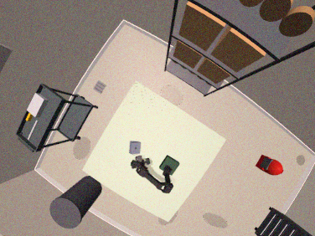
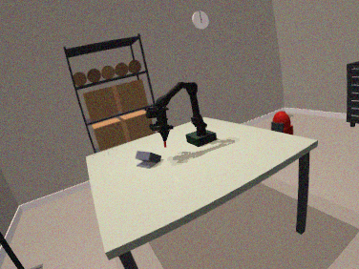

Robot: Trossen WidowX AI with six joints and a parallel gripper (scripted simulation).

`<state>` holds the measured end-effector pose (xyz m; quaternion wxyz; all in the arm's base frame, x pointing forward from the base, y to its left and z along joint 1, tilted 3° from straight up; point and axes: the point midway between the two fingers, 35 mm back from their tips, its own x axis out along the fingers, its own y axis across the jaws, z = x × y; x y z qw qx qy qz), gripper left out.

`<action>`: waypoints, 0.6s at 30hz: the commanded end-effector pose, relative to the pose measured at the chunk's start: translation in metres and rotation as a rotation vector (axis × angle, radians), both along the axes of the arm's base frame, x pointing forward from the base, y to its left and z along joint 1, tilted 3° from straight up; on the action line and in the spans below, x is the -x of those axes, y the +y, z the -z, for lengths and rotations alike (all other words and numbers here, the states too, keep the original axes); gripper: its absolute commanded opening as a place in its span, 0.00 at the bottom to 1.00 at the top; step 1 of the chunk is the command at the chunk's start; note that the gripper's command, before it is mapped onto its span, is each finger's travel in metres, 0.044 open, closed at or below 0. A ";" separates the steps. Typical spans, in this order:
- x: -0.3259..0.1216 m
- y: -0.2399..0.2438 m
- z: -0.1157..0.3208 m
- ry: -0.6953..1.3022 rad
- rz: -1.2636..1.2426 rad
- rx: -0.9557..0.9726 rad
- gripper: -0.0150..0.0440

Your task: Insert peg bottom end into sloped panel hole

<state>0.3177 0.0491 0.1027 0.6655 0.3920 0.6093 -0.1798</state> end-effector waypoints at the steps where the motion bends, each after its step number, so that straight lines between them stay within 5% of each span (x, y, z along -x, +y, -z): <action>1: 0.000 -0.003 0.001 -0.013 -0.029 -0.002 0.25; 18: -0.004 -0.013 -0.001 -0.082 -0.149 0.010 0.25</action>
